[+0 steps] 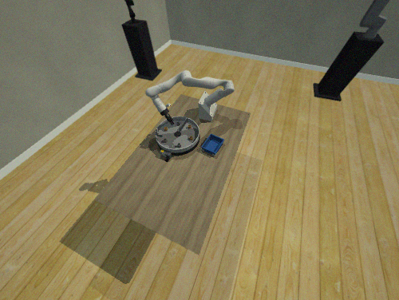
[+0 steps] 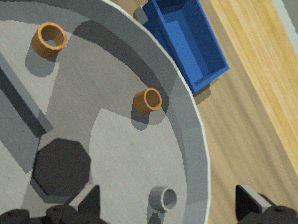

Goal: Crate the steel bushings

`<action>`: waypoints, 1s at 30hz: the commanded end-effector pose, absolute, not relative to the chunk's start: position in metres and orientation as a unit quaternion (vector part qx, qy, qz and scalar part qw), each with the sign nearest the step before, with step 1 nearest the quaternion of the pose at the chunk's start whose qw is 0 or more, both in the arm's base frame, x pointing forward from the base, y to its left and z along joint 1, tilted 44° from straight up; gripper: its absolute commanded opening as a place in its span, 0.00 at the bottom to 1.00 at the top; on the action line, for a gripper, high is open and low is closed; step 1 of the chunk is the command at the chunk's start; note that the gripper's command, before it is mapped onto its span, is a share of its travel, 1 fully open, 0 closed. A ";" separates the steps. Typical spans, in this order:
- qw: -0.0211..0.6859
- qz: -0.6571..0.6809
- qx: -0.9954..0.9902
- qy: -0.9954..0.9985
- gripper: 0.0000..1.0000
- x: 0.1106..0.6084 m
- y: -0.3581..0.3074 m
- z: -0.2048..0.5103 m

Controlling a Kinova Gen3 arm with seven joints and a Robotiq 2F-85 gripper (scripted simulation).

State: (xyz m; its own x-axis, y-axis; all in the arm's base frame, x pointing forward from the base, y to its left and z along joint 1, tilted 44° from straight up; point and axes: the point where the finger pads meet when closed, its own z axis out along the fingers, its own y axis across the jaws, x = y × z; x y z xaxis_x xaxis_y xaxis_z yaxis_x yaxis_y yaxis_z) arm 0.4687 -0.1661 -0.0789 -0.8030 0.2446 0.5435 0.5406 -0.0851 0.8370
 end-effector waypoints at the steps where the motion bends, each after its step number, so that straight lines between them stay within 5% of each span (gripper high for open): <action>1: 0.108 -0.675 -0.294 -0.668 1.00 0.469 -0.167 -0.078; 30: 0.108 -0.675 -0.294 -0.668 1.00 0.463 -0.166 -0.024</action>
